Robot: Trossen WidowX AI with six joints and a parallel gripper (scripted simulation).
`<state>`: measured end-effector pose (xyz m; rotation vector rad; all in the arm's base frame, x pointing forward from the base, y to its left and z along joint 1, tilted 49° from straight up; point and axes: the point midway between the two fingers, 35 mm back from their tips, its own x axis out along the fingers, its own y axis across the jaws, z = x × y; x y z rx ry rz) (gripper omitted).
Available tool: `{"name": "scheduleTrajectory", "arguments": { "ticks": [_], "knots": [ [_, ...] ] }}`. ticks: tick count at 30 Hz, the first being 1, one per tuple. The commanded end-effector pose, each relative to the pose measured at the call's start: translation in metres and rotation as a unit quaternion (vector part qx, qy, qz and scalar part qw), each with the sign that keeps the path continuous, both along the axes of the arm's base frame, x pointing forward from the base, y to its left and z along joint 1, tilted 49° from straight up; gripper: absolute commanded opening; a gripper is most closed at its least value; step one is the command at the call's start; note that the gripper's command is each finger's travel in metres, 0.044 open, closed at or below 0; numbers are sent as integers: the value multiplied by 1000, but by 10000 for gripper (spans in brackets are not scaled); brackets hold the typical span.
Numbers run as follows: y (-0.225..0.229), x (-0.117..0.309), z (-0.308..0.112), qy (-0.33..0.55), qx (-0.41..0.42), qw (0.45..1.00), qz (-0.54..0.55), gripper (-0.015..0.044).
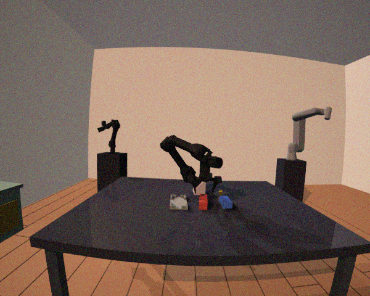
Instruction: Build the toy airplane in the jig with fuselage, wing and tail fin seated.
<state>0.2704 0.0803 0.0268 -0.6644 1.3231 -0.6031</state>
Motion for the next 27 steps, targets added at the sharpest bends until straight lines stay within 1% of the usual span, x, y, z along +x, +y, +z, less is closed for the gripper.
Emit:
{"name": "scheduleTrajectory", "arguments": {
  "ticks": [1, 27],
  "knots": [
    [-6, 0, -4, 1, -4, 1000, 2, 440],
    [-36, 6, -30, 1, -5, 1000, 3, 440]
  ]
}}
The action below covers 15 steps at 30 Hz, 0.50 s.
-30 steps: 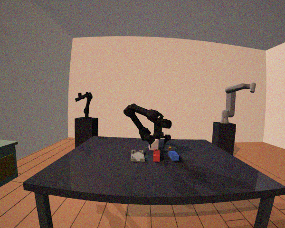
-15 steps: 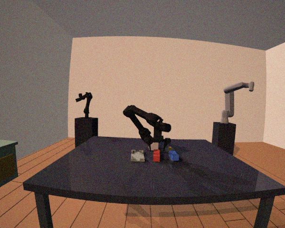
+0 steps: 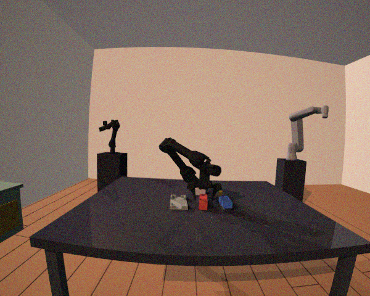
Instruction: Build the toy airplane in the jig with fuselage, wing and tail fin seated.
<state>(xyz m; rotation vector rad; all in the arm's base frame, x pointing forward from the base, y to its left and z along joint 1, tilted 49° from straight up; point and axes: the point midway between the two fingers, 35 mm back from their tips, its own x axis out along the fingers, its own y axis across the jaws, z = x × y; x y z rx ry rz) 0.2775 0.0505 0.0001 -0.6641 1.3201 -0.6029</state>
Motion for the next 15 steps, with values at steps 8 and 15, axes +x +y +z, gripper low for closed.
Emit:
{"name": "scheduleTrajectory", "arguments": {
  "ticks": [8, 15],
  "knots": [
    [-11, 0, -8, 2, -5, 1000, 2, 387],
    [-11, 0, -8, 2, -5, 1000, 2, 204]
  ]
}}
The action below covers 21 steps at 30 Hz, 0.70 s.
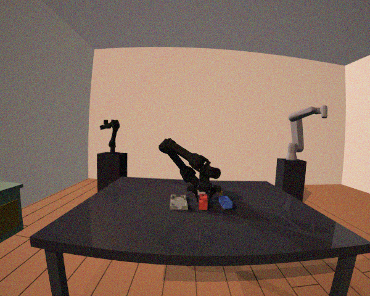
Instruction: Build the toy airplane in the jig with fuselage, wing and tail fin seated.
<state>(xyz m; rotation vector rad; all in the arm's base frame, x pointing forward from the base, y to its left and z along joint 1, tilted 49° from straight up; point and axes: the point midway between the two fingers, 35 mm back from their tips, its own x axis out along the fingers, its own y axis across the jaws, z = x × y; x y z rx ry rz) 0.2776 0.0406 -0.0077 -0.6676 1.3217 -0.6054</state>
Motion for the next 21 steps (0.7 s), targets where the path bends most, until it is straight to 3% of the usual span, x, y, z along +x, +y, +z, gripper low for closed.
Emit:
{"name": "scheduleTrajectory", "arguments": {
  "ticks": [1, 8, 13, 21],
  "knots": [
    [-1, -1, 0, 1, -4, 1000, 2, 177],
    [-1, -1, 0, 1, -4, 1000, 2, 131],
    [5, 0, 4, 1, -2, 1000, 3, 0],
    [25, 0, 18, 2, 1, 1000, 4, 0]
  ]
}}
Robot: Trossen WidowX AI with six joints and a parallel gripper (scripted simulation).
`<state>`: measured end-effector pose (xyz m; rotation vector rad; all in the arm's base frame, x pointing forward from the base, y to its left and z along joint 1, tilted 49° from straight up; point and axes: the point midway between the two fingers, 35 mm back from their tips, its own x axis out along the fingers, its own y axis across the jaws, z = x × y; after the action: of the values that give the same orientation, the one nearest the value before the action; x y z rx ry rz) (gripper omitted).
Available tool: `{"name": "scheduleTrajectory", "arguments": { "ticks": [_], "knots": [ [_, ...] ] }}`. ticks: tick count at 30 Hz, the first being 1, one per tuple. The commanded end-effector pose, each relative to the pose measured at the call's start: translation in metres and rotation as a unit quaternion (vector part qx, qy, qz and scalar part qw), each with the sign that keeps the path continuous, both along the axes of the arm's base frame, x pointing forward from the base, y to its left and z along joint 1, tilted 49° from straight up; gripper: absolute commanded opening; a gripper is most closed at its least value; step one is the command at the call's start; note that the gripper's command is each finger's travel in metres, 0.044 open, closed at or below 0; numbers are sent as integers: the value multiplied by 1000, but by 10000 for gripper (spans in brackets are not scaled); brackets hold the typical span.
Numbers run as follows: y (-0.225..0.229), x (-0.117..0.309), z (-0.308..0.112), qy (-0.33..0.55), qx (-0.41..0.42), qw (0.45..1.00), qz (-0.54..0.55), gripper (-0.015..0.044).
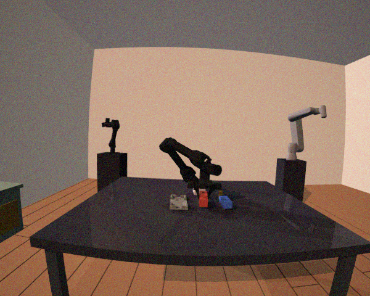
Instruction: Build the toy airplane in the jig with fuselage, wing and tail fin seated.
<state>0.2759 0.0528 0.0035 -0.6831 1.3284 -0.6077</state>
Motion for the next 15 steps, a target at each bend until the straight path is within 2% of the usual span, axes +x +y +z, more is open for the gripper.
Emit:
{"name": "scheduleTrajectory", "arguments": {
  "ticks": [1, 15],
  "knots": [
    [15, 2, 9, -4, 7, 1000, 2, 0],
    [48, -4, 36, -3, 9, 1000, 2, 0]
  ]
}}
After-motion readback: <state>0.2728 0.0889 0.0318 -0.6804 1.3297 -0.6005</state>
